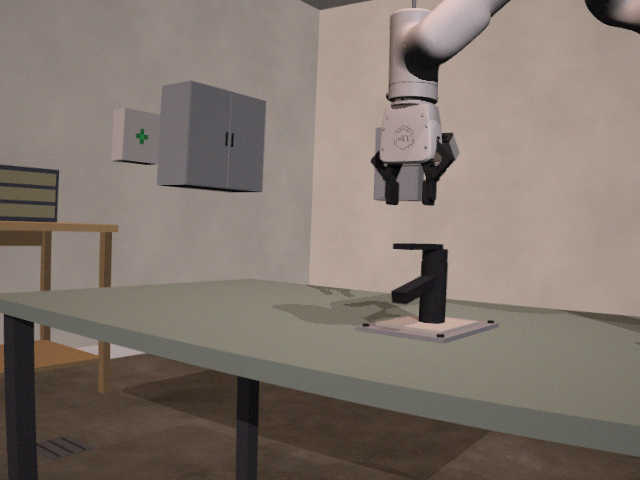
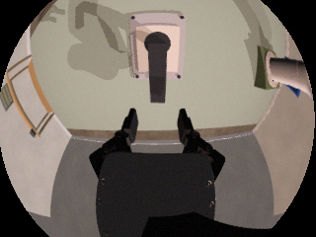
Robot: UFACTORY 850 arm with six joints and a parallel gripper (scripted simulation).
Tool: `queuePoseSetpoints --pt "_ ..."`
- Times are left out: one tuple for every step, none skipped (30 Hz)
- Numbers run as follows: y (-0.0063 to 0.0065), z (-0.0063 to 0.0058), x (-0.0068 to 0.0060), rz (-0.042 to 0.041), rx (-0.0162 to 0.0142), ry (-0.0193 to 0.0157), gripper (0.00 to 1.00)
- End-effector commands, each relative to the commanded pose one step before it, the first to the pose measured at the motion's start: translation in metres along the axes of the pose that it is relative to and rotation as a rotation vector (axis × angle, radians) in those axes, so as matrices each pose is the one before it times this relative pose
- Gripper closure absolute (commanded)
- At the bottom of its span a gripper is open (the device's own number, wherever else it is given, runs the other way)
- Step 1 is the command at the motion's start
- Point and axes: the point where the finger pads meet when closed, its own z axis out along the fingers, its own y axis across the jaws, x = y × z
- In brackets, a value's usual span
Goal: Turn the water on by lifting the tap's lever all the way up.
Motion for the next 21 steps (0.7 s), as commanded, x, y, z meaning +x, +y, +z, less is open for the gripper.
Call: queuePoseSetpoints --pt "-0.00067 0.00281 -0.00024 0.00052 0.00244 -0.00071 0.29" --pt "0.0 0.0011 0.0 0.0 0.0 0.0 0.29" --pt "0.00001 0.00118 0.0 0.0 0.0 0.0 0.29" --pt "0.00001 0.00126 0.00001 0.0 0.0 0.0 0.29" --pt "0.0 0.0 0.0 0.0 0.0 0.0 0.29" --pt "0.0 0.0 0.0 0.0 0.0 0.0 0.29" --pt "0.0 0.00134 0.00001 0.0 0.0 0.0 0.29" --pt "0.00001 0.00141 0.00001 0.0 0.0 0.0 0.29" --pt "0.00001 0.00147 0.00001 0.0 0.0 -0.00001 0.29" --pt "0.0 0.00154 0.00001 0.0 0.0 0.00001 0.29" --pt "0.00001 0.00159 0.00001 0.0 0.0 0.0 0.29" --pt "0.00001 0.00163 0.00001 0.0 -0.00001 -0.00001 0.29" --pt "0.0 0.00168 0.00001 0.0 0.00001 0.00001 0.29" --pt "0.00001 0.00171 0.00001 0.0 0.0 0.0 0.29" --pt "0.00001 0.00174 0.00001 0.0 0.0 0.0 0.29" --pt "0.0 0.00177 0.00001 0.0 0.0 0.00001 0.29" --pt "0.00001 0.00177 0.00001 0.0 0.0 0.0 0.29" --pt "0.00001 0.00178 0.00001 0.0 0.0 0.0 0.29" --pt "0.00001 0.00178 0.00001 0.0 0.0 0.0 0.29" --pt "0.00001 0.00176 0.00001 0.0 0.0 -0.00001 0.29" --pt "0.0 0.00175 0.00001 0.0 0.0 0.00001 0.29"
